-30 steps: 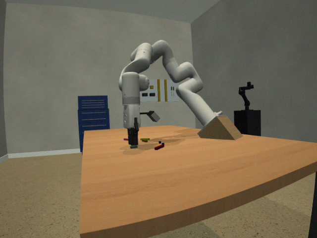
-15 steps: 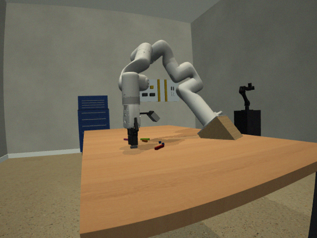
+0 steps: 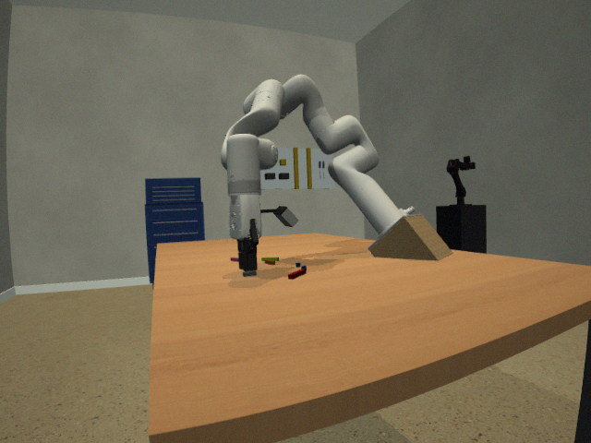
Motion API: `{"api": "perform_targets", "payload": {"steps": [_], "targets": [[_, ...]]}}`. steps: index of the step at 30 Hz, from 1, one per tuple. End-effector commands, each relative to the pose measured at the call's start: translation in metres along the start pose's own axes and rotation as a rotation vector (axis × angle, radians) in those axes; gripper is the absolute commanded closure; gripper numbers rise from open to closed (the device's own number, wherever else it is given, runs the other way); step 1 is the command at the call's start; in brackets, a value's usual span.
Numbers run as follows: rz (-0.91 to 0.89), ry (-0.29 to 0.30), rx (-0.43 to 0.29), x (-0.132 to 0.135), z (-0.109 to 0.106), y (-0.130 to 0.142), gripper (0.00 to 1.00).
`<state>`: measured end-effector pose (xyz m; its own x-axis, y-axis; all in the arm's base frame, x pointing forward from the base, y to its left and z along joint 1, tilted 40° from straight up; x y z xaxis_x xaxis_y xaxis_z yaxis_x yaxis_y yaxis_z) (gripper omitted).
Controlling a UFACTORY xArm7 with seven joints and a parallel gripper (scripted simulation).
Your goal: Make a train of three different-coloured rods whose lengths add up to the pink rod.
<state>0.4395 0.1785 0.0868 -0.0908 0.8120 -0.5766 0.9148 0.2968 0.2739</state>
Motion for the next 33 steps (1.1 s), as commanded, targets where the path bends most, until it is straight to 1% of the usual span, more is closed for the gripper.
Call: {"api": "perform_targets", "payload": {"steps": [1, 22, 33], "targets": [[-0.001, 0.002, -0.003, 0.0011, -0.0014, 0.0010, 0.76], [-0.001, 0.002, -0.003, 0.0011, -0.0012, 0.0010, 0.76], [-0.001, 0.002, -0.003, 0.0011, 0.0031, 0.0010, 0.76]]}}
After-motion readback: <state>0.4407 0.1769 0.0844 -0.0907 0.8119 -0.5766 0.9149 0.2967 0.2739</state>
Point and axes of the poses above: the point where the finger pads meet when closed, its own z axis out along the fingers, its own x axis across the jaws, y = z × x, the point moved 2 cm from there along -z, back along the fingers, and after that the axes turned 3 degrees about z, right-handed, at the moved point
